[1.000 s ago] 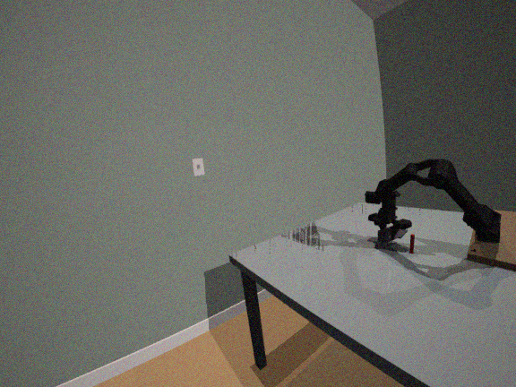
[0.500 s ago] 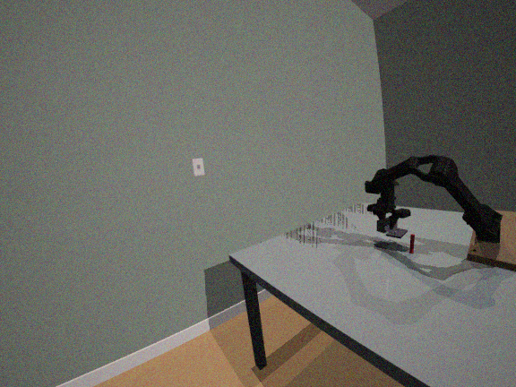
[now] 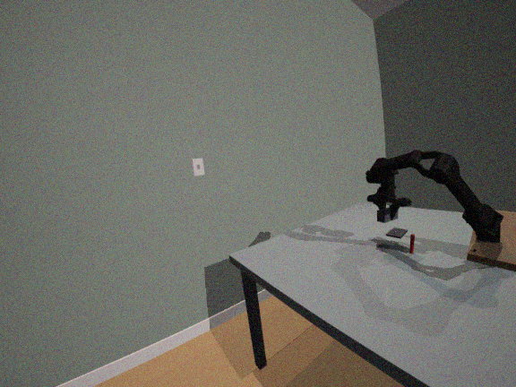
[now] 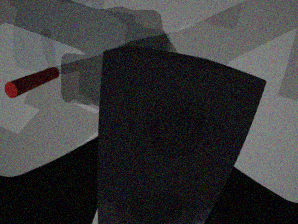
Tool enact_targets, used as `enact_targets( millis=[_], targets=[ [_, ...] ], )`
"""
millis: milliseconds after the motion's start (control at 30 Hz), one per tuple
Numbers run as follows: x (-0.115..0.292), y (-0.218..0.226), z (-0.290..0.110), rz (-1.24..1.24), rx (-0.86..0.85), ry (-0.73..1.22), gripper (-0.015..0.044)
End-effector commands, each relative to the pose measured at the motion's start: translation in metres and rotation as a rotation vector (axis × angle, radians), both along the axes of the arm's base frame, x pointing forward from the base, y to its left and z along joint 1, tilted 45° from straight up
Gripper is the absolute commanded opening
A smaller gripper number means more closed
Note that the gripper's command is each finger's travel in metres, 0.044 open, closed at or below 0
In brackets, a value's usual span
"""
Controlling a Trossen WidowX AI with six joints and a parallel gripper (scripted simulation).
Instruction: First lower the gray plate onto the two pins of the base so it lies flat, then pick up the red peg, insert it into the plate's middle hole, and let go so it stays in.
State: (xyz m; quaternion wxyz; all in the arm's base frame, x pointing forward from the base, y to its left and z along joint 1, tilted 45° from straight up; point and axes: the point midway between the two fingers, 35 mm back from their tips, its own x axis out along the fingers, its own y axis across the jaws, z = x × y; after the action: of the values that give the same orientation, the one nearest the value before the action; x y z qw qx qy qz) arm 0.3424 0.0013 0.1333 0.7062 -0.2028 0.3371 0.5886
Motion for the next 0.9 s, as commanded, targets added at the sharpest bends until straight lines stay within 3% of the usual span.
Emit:
enact_targets(
  millis=[0, 167, 867],
  targets=[
    [-0.001, -0.009, 0.010, 0.002, -0.004, -0.009, 0.0000],
    [-0.002, -0.013, 0.012, 0.004, -0.003, -0.011, 0.0000],
    [0.013, -0.037, -0.050, 0.077, -0.015, -0.083, 0.0000]
  ],
)
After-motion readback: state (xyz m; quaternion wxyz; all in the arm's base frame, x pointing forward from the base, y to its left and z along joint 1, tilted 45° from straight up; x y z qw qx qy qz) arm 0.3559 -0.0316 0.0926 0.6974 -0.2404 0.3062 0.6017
